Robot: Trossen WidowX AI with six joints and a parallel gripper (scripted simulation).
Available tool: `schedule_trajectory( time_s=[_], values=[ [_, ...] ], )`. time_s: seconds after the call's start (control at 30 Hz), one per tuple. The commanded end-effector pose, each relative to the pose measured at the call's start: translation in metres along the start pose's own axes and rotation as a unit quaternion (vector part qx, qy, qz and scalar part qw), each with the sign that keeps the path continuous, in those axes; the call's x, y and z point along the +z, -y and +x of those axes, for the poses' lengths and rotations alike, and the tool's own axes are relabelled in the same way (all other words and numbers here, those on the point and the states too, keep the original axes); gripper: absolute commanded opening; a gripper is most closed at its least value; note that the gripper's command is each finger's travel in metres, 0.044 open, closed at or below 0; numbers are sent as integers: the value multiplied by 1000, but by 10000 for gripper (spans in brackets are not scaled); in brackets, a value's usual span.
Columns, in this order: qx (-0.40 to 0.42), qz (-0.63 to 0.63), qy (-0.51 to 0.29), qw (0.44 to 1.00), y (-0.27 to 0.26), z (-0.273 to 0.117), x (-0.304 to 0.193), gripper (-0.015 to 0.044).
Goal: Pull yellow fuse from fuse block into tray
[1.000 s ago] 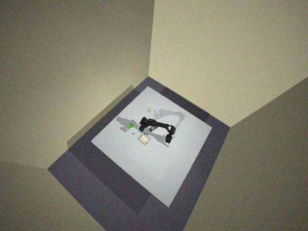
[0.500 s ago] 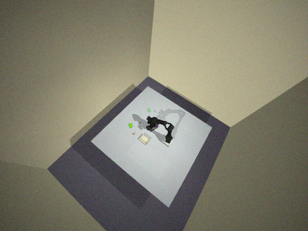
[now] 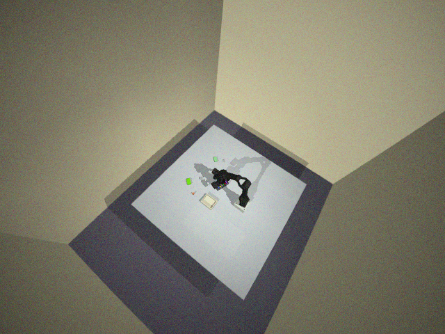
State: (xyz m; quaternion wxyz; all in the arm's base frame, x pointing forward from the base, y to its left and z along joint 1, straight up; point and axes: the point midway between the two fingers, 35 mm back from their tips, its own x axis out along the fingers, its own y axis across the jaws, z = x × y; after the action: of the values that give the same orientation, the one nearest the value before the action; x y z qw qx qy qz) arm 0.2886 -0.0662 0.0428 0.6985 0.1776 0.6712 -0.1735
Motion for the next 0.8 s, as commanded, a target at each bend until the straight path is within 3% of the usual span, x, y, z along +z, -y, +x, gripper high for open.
schedule_trajectory(
  time_s=[0.0, 0.77],
  values=[
    [-5, 1, -7, 1000, 2, 8, -2, 74],
    [-5, 1, -7, 1000, 4, 27, -1, 74]
  ],
)
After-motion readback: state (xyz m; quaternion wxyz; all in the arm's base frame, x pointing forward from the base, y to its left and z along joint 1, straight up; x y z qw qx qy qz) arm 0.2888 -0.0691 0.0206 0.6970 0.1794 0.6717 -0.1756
